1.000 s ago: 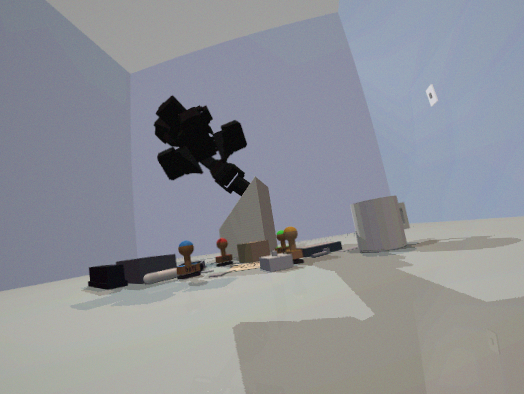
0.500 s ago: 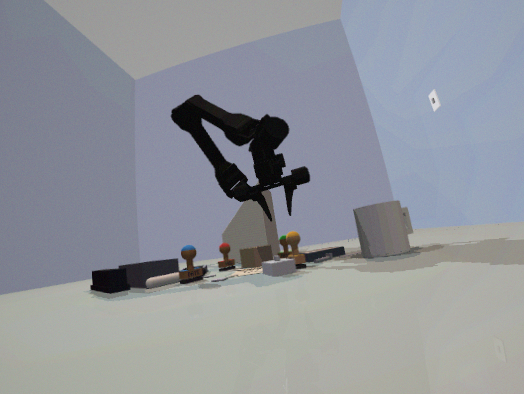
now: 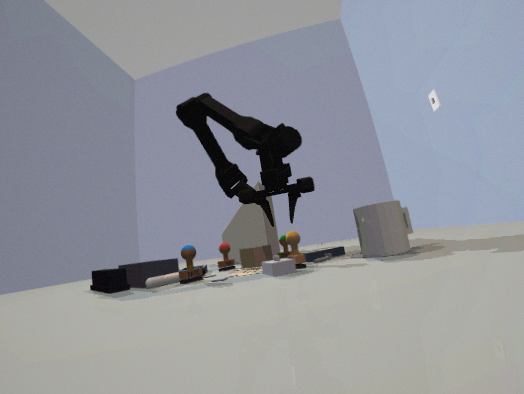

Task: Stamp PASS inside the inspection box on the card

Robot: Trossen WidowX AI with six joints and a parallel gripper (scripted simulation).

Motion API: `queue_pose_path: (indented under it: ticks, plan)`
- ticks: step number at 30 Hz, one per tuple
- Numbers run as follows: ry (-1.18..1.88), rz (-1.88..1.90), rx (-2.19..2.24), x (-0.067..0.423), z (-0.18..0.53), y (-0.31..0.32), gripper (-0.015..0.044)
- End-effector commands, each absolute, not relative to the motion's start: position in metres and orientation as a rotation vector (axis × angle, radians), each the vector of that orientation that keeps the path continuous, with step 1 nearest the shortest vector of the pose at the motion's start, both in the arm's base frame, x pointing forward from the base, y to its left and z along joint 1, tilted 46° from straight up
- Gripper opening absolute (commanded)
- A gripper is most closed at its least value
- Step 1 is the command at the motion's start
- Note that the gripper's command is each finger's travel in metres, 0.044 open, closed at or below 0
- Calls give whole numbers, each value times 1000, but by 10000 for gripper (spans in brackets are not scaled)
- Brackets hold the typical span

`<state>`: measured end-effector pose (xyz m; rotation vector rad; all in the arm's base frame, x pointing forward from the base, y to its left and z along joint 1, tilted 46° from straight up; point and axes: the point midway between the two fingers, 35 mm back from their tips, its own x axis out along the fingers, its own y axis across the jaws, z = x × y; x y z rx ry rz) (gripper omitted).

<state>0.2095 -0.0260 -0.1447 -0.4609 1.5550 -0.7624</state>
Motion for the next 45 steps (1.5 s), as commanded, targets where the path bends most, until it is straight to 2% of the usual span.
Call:
queue_pose_path:
  ticks: [1,45]
  plan:
    - [1563,-766,-470,207,-150,-32,214]
    - [1563,-772,-475,194,-192,-75,214]
